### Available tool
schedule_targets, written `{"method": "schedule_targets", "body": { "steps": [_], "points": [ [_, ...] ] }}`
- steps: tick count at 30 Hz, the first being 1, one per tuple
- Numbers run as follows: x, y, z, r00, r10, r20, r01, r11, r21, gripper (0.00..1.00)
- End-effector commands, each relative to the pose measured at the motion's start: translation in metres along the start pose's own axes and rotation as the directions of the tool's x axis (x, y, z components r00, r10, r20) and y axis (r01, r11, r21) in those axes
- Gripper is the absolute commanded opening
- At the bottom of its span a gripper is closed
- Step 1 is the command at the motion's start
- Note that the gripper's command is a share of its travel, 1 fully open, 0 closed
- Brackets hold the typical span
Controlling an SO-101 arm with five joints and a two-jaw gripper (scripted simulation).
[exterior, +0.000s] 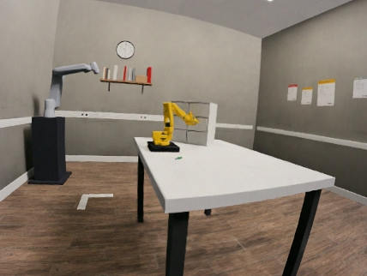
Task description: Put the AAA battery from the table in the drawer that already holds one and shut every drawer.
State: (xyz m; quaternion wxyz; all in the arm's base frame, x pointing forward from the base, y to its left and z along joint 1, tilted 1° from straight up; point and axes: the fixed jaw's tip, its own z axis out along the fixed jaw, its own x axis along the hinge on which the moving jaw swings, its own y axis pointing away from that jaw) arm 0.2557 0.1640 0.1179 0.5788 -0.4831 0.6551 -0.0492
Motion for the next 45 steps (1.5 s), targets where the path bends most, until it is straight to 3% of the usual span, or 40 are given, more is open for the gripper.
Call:
{"method": "schedule_targets", "body": {
  "steps": [1,45],
  "points": [
    [0.0019,0.0011,-0.0031,1.0,-0.009,-0.007,0.009,1.0,-0.006,0.0],
    [0.0059,0.0011,-0.0117,1.0,-0.006,-0.013,0.006,1.0,0.0,0.0]
  ]
}}
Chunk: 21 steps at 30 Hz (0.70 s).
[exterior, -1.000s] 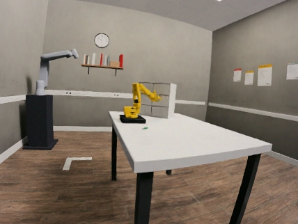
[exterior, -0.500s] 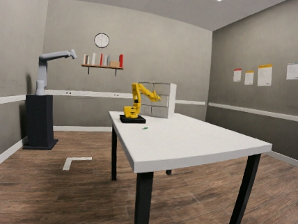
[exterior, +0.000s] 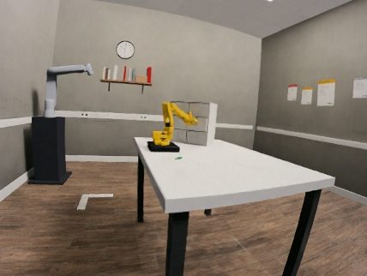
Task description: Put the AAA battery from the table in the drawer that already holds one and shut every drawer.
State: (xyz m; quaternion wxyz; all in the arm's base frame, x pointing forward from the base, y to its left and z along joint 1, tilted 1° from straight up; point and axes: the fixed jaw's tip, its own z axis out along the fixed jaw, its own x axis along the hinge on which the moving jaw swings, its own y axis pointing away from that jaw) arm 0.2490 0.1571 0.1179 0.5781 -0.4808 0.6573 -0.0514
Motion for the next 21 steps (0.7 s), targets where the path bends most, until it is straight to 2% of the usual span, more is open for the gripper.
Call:
{"method": "schedule_targets", "body": {
  "steps": [1,21],
  "points": [
    [0.0023,0.0008,-0.0034,1.0,-0.008,-0.007,0.008,1.0,-0.004,0.0],
    [0.006,0.0008,-0.0115,1.0,-0.005,-0.013,0.005,1.0,0.003,0.0]
  ]
}}
